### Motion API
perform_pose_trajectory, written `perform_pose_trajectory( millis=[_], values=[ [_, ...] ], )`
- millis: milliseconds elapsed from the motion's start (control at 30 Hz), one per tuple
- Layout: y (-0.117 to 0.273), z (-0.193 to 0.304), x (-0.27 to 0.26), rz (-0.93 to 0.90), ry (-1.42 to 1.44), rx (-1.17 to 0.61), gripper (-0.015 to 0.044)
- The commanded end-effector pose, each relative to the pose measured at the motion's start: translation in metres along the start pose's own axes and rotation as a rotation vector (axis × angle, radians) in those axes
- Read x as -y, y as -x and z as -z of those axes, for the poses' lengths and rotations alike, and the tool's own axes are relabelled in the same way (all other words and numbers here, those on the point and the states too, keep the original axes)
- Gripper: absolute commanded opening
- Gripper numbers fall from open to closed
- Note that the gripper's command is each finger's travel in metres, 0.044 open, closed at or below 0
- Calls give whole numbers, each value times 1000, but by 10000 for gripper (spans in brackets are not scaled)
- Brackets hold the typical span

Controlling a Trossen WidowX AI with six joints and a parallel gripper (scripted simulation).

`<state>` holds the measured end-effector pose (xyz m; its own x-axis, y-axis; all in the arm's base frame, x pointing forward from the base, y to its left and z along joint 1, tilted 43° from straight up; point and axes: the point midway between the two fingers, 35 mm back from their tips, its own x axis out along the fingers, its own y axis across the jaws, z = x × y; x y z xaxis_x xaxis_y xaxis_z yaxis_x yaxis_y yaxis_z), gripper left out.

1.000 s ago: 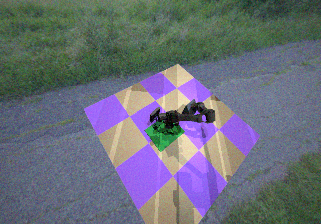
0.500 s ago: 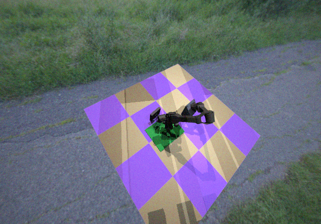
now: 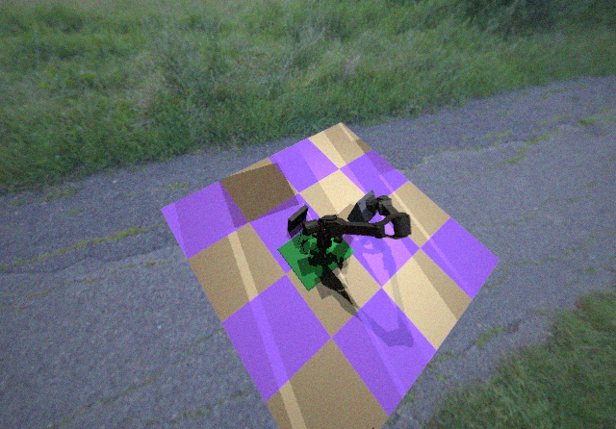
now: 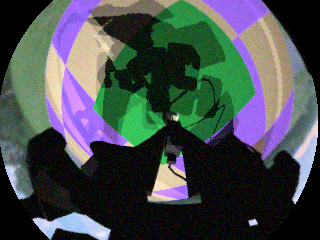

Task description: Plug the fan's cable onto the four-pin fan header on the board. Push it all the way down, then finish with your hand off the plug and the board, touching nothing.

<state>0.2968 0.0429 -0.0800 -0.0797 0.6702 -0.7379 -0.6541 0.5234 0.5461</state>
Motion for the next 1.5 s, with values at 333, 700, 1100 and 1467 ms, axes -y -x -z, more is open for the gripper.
perform_pose_trajectory(
  millis=[333,700,1100,1467],
  values=[
    [-2,0,0,0,-5,4,0],
    [-5,0,0,0,-5,4,0],
    [-7,0,0,0,-4,4,0],
    [-15,0,0,-1,-4,5,0]
  ],
)
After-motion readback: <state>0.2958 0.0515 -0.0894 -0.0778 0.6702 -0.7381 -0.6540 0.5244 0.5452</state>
